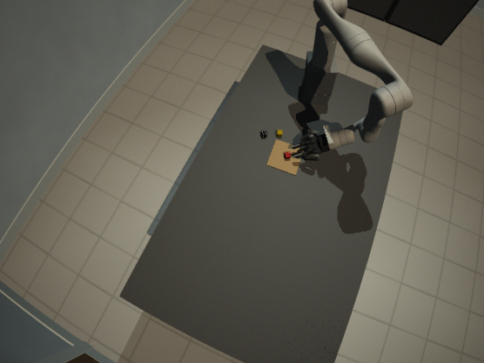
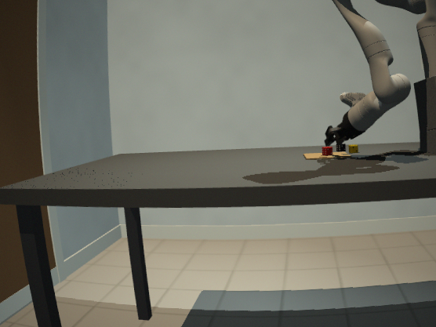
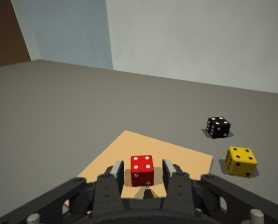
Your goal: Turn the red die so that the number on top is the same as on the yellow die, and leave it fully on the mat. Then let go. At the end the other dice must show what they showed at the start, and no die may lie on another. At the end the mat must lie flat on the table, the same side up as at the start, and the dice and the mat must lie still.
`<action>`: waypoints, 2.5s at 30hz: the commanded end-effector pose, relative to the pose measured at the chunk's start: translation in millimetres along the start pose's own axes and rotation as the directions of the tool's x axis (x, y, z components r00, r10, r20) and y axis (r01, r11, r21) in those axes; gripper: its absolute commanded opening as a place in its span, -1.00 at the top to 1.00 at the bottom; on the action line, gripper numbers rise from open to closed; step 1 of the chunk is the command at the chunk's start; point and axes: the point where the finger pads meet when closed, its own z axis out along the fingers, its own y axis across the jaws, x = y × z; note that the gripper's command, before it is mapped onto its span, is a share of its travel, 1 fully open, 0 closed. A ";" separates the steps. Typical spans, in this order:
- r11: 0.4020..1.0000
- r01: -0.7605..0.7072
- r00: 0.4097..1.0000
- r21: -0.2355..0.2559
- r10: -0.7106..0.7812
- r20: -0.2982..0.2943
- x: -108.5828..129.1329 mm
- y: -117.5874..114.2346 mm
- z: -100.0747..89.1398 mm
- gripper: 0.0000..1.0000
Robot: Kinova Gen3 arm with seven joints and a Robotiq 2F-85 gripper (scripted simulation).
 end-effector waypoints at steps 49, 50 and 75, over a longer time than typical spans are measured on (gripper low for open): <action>0.999 -0.018 0.693 0.046 -0.021 0.721 63.2 -53.9 30.7 0.19; 0.999 -0.018 0.693 0.046 -0.021 0.721 63.2 -53.9 30.7 0.19; 1.000 -0.001 0.472 0.002 -0.002 0.882 103.8 1.3 1.7 0.19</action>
